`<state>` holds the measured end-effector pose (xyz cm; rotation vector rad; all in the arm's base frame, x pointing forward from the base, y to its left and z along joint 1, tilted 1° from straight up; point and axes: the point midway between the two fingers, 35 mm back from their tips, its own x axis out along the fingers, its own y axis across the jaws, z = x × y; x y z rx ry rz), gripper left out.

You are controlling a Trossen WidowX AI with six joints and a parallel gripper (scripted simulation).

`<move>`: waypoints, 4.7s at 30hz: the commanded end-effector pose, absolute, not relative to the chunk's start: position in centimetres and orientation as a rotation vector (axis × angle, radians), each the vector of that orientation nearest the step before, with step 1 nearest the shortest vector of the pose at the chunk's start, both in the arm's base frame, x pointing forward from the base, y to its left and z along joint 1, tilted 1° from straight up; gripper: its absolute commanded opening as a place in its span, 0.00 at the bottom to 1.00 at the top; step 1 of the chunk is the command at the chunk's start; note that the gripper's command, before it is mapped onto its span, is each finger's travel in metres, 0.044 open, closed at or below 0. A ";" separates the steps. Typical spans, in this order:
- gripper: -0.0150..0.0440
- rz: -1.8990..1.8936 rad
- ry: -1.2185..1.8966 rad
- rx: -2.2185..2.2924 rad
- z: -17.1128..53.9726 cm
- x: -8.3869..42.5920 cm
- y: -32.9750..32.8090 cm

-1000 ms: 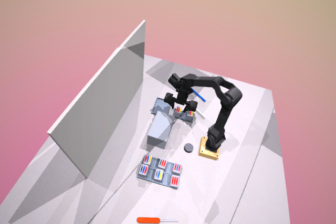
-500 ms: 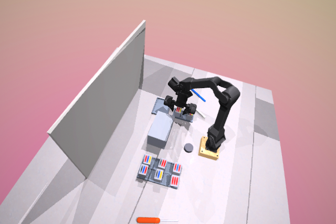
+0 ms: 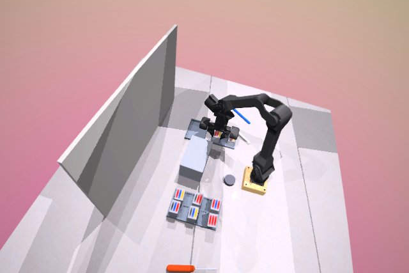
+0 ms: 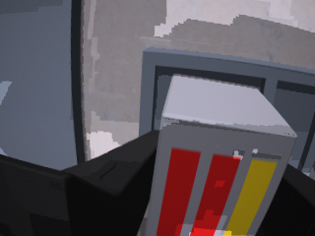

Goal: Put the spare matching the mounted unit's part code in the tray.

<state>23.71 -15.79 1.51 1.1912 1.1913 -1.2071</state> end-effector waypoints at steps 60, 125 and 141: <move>0.25 -1.203 1.188 1.192 17.3 26.7 -17.0; 0.25 -1.197 1.183 1.195 13.9 34.9 -17.2; 0.25 -1.197 1.183 1.195 12.7 35.1 -17.3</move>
